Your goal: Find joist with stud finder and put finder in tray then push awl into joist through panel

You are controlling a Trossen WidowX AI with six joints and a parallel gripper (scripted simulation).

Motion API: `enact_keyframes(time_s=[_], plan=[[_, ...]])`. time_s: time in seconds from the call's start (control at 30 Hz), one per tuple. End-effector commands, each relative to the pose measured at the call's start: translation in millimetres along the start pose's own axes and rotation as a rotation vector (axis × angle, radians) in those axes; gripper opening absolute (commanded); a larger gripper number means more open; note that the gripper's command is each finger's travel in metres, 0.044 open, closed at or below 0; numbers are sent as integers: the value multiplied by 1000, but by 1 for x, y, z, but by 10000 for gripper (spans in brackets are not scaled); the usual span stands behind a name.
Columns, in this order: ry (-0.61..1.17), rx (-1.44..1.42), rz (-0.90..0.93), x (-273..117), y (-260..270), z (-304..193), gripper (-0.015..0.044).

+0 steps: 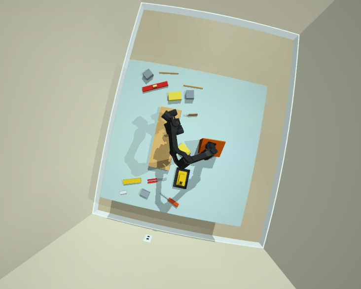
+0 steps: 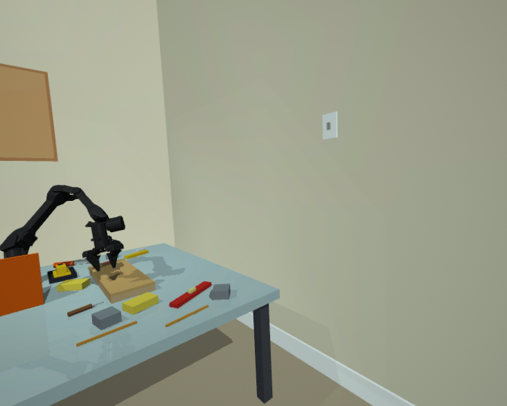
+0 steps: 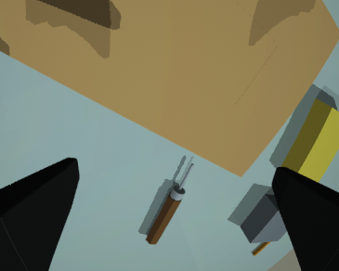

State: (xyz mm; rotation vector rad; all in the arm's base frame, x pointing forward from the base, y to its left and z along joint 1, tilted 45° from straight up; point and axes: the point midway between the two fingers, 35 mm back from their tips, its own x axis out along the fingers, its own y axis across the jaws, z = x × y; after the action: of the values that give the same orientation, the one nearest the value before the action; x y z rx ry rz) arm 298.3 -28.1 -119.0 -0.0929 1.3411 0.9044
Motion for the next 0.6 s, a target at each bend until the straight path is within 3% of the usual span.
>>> enact_keyframes(time_s=[0.0, 0.23, 0.57], plan=[[36, 111, 65, 23, -21, -63, 440], [26, 283, 216, 71, -19, -165, 440], [21, 297, 232, 79, -16, -173, 440]])
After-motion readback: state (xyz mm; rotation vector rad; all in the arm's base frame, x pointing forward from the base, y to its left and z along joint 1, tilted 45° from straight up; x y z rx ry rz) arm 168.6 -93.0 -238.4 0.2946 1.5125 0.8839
